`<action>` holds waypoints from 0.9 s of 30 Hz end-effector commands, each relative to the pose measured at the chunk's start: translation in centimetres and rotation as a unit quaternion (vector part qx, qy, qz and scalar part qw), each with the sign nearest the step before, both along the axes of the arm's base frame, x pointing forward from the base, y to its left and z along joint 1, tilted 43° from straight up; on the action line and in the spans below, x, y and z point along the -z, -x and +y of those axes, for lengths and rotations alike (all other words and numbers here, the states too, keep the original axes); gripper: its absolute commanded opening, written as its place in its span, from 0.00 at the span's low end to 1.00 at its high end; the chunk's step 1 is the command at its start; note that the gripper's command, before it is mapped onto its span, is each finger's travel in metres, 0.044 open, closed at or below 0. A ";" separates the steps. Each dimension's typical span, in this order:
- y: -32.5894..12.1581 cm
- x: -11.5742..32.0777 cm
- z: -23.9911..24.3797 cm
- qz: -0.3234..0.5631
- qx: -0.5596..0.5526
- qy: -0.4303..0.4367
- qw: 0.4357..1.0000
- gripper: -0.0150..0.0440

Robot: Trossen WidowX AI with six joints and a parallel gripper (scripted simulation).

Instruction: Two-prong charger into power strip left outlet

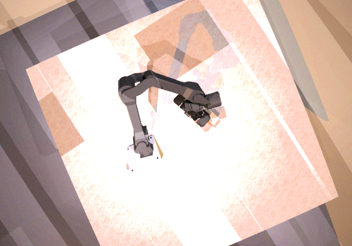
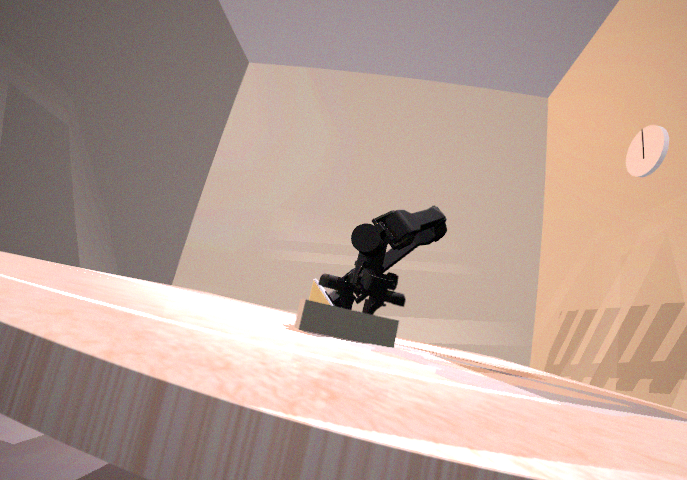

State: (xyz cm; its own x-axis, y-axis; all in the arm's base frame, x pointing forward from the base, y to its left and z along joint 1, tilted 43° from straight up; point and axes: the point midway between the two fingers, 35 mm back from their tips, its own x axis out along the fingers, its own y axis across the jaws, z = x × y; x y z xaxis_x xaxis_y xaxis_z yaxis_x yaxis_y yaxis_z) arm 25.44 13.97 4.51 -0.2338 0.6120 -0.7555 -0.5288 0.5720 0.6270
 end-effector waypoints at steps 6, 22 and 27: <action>-0.1 0.0 0.0 -0.001 0.000 0.000 1.000 0.25; 0.0 0.0 0.0 -0.001 0.000 0.000 1.000 0.97; 0.0 0.0 0.0 -0.002 0.000 -0.001 1.000 1.00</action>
